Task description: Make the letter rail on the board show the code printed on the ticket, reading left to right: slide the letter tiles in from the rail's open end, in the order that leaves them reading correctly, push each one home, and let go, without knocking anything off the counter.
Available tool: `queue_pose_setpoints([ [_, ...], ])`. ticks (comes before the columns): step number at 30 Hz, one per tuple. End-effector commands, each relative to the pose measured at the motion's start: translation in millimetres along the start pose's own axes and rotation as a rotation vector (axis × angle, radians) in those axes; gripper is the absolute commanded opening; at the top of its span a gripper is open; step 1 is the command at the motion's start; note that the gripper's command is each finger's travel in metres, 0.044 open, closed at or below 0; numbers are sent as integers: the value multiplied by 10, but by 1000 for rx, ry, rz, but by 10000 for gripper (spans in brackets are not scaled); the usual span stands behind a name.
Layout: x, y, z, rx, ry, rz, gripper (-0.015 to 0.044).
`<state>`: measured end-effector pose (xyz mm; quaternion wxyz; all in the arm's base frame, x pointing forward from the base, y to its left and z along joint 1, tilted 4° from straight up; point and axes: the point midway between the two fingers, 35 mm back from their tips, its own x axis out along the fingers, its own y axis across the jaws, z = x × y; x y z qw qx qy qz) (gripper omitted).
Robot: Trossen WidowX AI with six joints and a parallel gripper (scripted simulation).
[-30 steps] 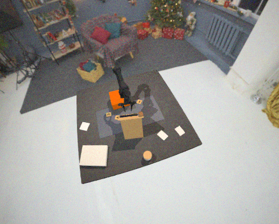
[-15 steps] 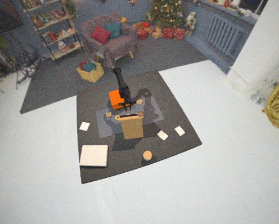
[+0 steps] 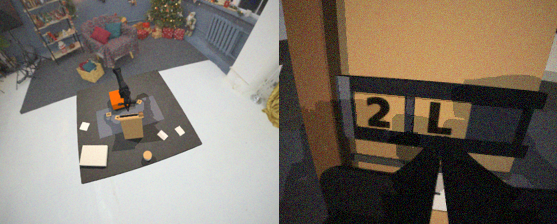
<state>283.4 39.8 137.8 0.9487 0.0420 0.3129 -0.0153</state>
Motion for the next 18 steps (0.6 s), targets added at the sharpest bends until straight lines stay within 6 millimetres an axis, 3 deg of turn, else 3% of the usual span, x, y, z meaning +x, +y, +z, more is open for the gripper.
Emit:
queue_pose_setpoints([
  [1,6,-4,2,-2,8,-2,0],
  [9,165,-211,131,-47,349,-46,0],
  [18,178,-367,257,2,684,-4,0],
])
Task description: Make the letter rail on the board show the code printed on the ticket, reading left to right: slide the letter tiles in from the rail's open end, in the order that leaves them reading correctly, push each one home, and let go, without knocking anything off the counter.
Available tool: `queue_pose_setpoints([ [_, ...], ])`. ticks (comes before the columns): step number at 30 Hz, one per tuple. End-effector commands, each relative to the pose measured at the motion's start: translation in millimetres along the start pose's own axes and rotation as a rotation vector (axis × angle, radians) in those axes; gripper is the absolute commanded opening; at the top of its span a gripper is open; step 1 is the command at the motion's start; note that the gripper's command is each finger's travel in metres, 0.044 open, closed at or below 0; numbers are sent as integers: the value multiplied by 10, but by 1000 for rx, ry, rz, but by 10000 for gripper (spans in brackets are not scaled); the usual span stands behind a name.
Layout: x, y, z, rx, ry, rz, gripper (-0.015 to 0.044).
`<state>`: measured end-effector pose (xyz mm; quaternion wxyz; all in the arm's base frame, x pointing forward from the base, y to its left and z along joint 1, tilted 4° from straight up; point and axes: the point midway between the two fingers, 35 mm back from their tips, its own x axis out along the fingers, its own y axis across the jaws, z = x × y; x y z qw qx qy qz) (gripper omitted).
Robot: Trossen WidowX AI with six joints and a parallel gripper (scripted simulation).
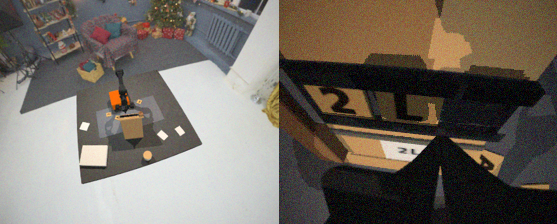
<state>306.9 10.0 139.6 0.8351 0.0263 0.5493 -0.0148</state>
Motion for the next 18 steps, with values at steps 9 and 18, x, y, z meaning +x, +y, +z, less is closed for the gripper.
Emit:
queue_pose_setpoints([
  [9,-36,-88,64,18,159,37,0],
  [18,12,-78,70,18,158,37,0],
])
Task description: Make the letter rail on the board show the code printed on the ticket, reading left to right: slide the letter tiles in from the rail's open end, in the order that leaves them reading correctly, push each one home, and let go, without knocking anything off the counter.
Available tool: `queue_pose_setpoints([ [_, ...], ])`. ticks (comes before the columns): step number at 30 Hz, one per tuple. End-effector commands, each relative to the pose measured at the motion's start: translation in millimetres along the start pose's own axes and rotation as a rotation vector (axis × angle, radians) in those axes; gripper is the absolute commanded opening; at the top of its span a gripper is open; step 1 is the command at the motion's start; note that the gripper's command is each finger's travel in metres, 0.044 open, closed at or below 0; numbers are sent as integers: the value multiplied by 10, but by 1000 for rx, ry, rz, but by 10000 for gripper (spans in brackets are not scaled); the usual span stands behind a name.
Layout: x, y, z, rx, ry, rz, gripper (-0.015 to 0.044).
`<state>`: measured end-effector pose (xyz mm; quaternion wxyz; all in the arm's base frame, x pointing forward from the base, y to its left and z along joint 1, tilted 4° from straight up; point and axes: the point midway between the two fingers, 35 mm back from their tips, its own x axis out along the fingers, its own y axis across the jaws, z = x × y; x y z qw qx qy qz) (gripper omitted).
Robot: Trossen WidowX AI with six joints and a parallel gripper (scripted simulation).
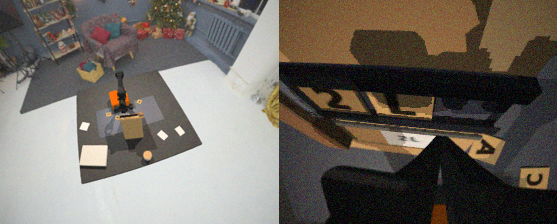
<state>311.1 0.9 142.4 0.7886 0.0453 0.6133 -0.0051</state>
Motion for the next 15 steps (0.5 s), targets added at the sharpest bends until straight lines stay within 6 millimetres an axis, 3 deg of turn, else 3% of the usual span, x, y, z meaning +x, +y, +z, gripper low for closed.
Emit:
queue_pose_setpoints([
  [1,23,9,21,-4,-1,4,0],
  [15,70,10,73,-4,-1,4,0],
])
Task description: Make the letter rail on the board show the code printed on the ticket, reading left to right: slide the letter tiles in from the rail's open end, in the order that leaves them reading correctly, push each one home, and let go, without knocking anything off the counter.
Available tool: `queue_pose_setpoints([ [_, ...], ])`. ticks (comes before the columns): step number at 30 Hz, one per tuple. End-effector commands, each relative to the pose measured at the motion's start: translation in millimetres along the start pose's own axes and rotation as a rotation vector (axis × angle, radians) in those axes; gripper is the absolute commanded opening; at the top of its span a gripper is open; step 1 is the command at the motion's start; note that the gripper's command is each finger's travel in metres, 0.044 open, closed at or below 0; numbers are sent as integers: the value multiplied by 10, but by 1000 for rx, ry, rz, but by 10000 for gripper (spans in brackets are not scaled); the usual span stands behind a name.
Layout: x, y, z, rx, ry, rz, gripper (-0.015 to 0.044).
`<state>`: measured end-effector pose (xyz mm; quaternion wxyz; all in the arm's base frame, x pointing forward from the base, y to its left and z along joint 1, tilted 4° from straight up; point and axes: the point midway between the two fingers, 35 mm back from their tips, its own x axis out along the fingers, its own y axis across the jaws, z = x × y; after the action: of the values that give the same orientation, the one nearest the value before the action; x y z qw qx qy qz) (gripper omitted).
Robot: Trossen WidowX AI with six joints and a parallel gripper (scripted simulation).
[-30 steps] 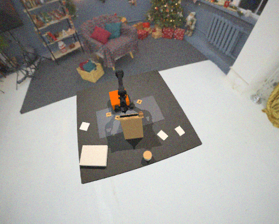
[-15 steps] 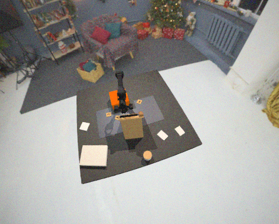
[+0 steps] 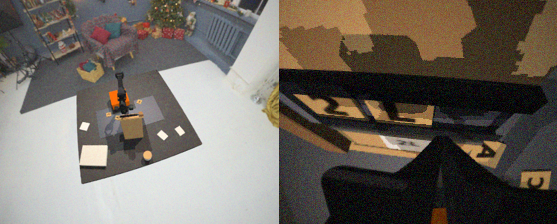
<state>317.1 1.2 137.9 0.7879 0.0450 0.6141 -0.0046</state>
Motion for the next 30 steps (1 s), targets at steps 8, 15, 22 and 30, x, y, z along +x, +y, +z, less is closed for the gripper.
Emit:
queue_pose_setpoints([
  [8,36,5,58,-3,-4,4,0],
  [15,58,4,84,-3,-4,4,0],
  [22,82,2,110,-3,-4,4,0],
  [30,110,1,138,-3,-4,4,0],
])
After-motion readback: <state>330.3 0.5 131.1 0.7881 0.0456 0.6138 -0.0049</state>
